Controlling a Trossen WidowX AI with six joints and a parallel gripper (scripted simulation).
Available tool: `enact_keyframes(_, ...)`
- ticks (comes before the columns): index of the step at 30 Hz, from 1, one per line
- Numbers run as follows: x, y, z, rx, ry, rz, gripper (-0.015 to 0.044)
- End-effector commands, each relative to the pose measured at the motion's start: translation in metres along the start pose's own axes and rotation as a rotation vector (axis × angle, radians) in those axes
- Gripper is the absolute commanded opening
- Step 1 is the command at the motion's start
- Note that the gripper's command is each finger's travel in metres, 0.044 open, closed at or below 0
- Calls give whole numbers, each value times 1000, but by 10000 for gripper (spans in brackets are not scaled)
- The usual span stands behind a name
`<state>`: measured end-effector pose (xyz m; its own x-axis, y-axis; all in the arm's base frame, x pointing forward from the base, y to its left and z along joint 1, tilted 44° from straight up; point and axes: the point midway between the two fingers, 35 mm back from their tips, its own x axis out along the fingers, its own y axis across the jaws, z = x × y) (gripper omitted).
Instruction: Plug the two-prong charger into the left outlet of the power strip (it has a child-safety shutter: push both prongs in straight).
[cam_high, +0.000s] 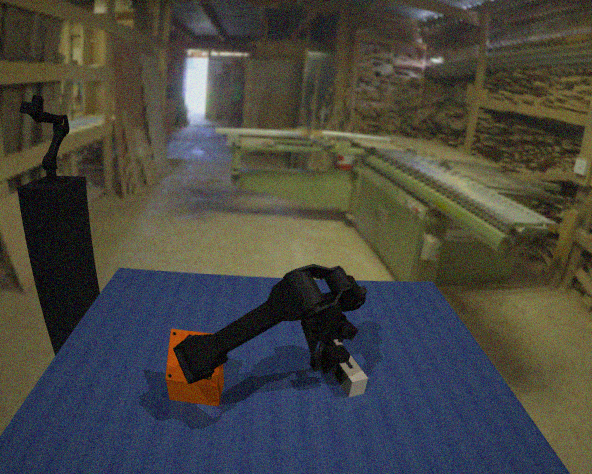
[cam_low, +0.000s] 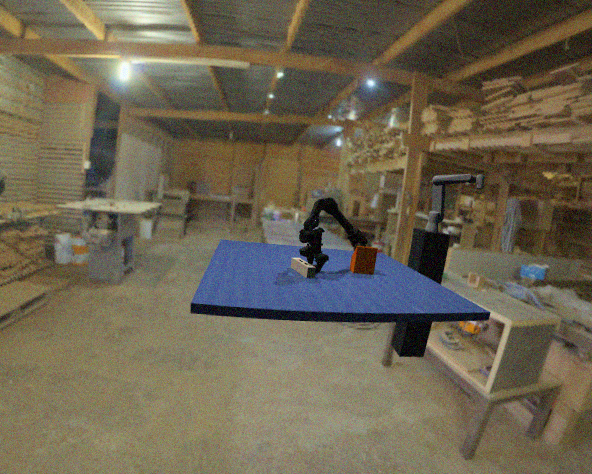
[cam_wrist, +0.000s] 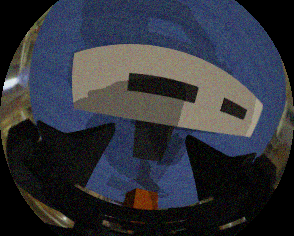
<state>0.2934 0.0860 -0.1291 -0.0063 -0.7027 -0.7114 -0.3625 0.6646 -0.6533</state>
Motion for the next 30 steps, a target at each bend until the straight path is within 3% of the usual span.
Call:
enact_keyframes(1, 1, 0, -3, 2, 3, 0, 440)
enact_keyframes(30, 2, 1, -24, 1, 3, 0, 440)
